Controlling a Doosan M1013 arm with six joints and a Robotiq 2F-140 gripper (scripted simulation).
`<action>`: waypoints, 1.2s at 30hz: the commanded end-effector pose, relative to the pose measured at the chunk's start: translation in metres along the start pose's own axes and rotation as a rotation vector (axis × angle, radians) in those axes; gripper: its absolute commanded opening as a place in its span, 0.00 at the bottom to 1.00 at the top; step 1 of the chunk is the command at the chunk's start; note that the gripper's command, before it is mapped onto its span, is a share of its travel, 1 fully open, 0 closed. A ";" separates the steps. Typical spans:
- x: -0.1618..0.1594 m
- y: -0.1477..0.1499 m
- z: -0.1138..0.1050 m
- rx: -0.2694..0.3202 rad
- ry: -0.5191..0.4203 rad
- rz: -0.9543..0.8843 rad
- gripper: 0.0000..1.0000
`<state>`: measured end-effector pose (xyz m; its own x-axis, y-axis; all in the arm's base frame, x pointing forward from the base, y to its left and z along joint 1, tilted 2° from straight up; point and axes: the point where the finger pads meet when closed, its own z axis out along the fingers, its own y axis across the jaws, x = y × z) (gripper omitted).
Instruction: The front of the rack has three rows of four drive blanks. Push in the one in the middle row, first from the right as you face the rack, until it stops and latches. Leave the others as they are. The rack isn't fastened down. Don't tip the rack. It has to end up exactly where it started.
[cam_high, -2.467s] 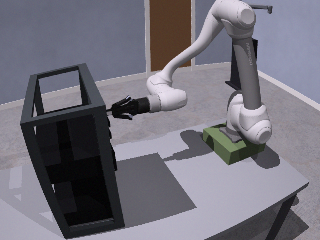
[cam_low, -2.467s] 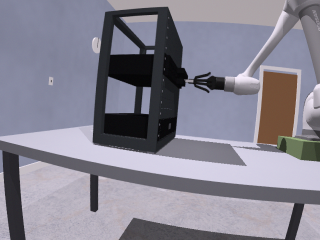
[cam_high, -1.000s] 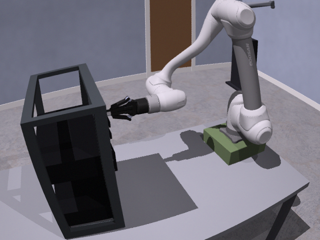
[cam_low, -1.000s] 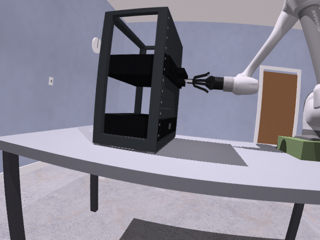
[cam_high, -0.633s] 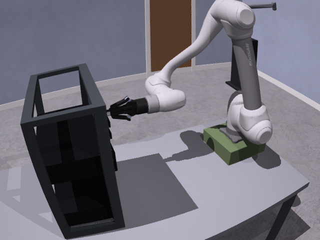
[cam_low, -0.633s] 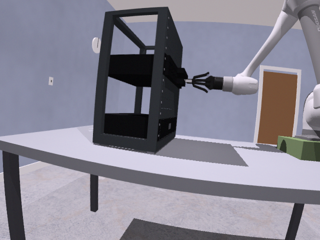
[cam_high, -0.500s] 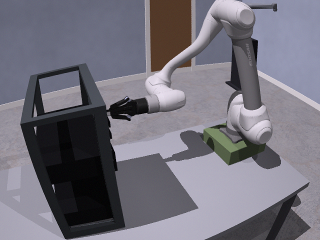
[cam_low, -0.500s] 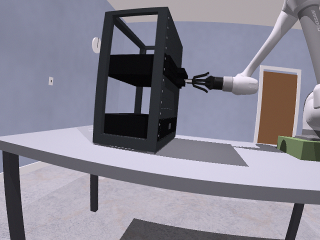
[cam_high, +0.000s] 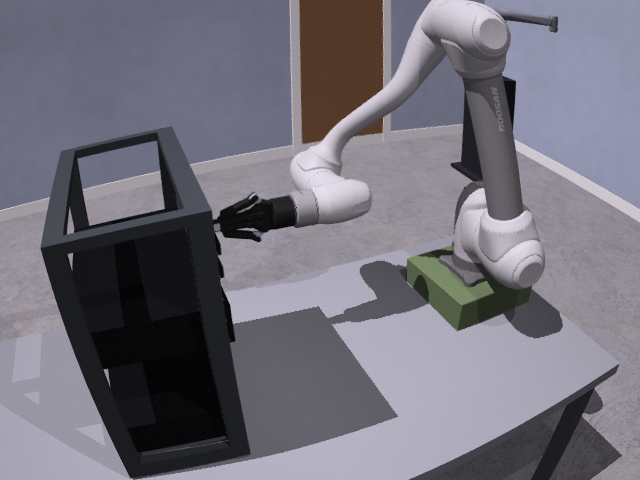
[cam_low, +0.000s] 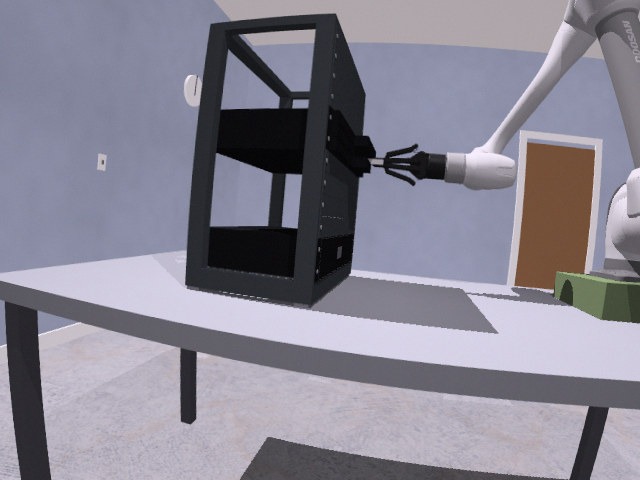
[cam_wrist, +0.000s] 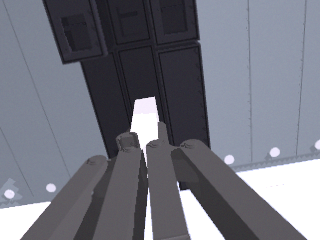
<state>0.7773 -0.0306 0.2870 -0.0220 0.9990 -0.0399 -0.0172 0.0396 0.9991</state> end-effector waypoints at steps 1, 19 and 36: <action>0.000 0.000 0.000 0.000 0.000 0.000 0.00; 0.000 0.000 0.000 0.000 0.000 0.000 0.00; 0.000 0.000 -0.008 0.000 0.000 0.000 0.00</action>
<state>0.7738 -0.0307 0.2870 -0.0220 0.9990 -0.0400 -0.0172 0.0396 0.9991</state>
